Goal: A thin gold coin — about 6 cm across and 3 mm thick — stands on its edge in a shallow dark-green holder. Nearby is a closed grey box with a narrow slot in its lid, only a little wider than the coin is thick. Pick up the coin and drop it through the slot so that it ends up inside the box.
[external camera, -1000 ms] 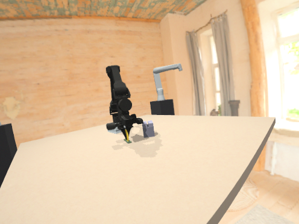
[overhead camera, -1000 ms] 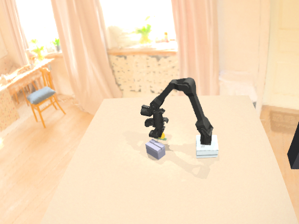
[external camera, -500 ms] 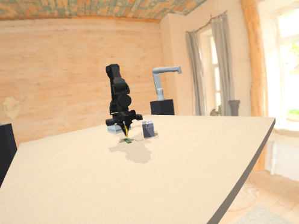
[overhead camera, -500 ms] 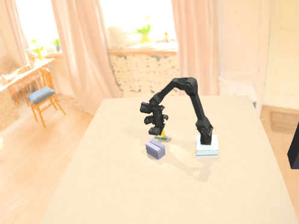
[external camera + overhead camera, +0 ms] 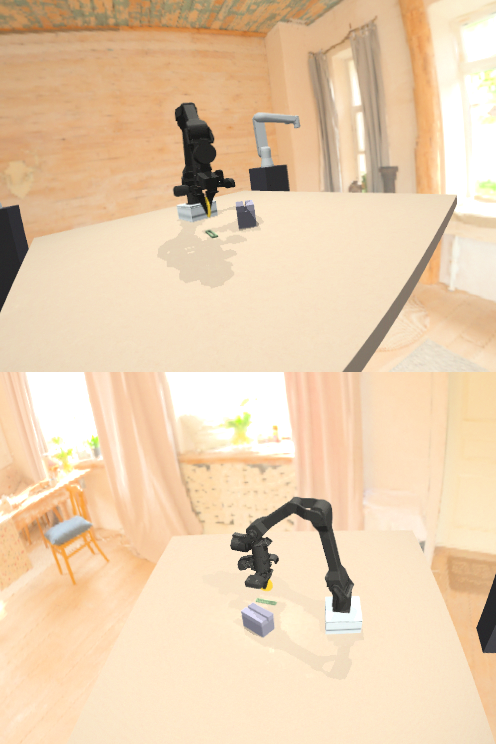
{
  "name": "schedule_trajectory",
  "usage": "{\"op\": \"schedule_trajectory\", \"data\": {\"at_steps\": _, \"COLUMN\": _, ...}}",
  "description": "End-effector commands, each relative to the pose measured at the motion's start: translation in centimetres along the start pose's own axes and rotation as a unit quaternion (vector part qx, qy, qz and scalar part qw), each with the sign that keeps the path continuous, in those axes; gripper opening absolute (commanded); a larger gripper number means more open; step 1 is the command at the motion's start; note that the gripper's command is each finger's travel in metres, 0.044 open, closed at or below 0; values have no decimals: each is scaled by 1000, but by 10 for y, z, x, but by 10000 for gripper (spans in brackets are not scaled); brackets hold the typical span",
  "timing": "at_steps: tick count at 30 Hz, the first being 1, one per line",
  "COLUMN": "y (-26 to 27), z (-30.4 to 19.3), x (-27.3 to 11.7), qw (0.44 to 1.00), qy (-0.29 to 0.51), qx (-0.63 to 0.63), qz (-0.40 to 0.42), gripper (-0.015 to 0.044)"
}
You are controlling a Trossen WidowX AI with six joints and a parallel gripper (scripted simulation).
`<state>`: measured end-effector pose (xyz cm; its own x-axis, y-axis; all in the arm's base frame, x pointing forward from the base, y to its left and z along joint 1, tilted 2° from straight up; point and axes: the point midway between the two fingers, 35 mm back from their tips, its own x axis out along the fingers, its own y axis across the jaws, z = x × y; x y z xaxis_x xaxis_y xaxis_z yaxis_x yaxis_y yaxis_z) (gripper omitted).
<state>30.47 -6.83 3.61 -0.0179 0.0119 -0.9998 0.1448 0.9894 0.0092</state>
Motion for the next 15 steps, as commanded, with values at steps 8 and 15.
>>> {"op": "schedule_trajectory", "data": {"at_steps": 8, "y": 0, "z": 0, "x": -32, "qw": 1000, "qy": -7, "qx": -1, "qz": 0, "gripper": 0}}
{"op": "schedule_trajectory", "data": {"at_steps": 15, "y": 0, "z": -1, "x": -36, "qw": 1000, "qy": -7, "qx": 24, "qz": 0, "gripper": 0}}
